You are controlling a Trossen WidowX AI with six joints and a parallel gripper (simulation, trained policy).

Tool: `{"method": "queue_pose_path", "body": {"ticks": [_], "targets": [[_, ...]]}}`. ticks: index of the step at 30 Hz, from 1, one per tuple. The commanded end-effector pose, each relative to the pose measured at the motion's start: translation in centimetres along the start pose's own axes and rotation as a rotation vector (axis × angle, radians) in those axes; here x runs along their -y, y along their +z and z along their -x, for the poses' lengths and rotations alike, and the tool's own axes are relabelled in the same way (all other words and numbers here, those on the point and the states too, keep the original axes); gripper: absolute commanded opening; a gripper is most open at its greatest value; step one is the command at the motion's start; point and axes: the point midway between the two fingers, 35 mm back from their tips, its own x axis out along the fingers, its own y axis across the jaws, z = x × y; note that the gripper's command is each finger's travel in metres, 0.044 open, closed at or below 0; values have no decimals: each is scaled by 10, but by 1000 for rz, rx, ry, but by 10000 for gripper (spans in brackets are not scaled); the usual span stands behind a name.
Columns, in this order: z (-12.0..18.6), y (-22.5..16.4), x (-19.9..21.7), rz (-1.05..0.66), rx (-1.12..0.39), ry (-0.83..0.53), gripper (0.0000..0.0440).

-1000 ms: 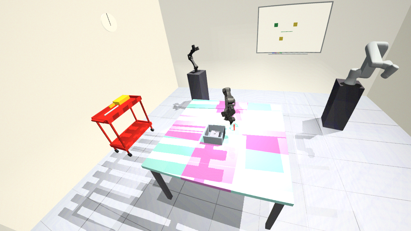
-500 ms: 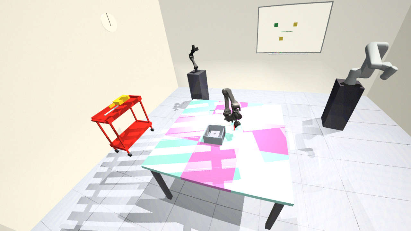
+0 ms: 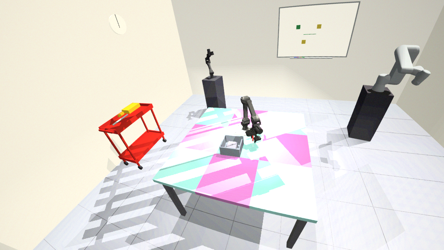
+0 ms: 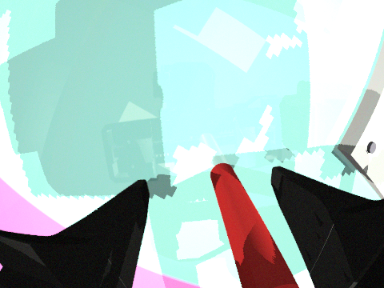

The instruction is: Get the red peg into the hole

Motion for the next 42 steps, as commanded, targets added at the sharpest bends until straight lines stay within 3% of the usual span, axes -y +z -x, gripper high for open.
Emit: {"method": "queue_pose_path", "body": {"ticks": [1,7,11,31,42], "targets": [[-10,0,2,21,0,-18,220],[-13,0,2,20,-5,-50,65],[-15,0,1,22,-5,-68,0],[82,55,-21,-31,162,49,0],[102,104,-22,-176,241,77,0]]}}
